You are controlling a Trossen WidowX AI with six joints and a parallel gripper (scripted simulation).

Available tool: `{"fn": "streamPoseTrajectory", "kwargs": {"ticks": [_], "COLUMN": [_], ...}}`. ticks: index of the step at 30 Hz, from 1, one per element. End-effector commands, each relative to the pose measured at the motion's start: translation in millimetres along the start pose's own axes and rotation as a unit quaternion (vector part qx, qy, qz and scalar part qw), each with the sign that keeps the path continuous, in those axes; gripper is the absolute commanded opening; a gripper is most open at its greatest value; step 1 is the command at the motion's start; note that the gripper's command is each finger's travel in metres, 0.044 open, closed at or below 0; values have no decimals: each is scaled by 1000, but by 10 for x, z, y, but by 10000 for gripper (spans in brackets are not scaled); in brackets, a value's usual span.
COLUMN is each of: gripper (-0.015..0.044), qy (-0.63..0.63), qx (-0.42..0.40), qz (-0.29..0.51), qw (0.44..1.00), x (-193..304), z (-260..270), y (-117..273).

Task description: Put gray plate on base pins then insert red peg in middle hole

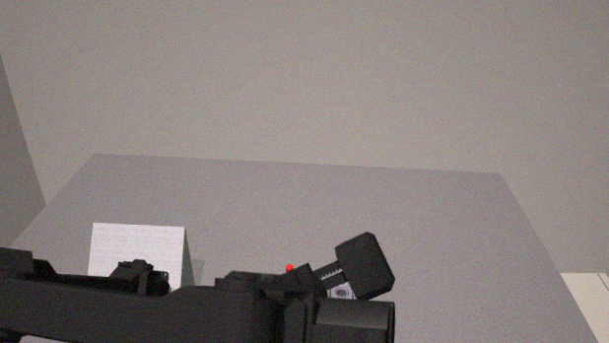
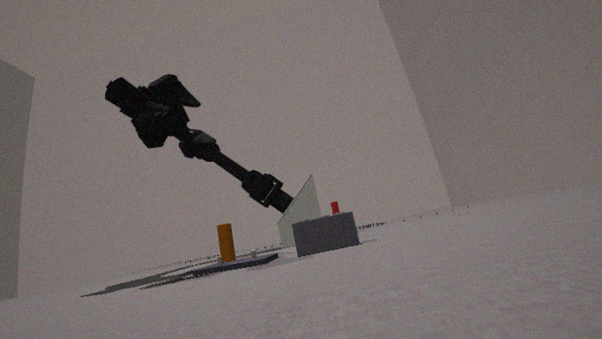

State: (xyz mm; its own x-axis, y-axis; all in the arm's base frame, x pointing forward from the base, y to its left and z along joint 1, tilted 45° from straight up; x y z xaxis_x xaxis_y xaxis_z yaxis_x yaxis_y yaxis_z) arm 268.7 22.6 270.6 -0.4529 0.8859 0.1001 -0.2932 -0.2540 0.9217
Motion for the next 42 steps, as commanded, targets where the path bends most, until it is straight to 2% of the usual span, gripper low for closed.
{"fn": "streamPoseTrajectory", "kwargs": {"ticks": [1,10,18,30,36,42], "gripper": [440,440,440,440,440,440], "qy": [-88,-162,-158,-155,-154,-154], "qx": [123,242,229,223,222,223], "qz": [-63,-247,-438,-452,-453,-453], "qw": [987,924,855,850,849,849], "x": [-85,22,296,324,-117,-157], "z": [184,281,175,127,-195,-235], "y": [-665,-1763,-2673,-2710,-3015,-3038]}}
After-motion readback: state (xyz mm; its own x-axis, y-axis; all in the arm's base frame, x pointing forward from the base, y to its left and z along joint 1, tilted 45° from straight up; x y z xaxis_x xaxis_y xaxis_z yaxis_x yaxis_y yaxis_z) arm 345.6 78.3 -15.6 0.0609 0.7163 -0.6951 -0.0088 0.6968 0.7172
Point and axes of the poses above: the point midway between the two fingers, 35 mm back from their tips, its own y axis back along the fingers, its own z axis across the jaws, x = y × z, the point moved 3 cm from there along y, back along the fingers, and after that the axes turned 1 degree about -y, right-handed, at the moved point
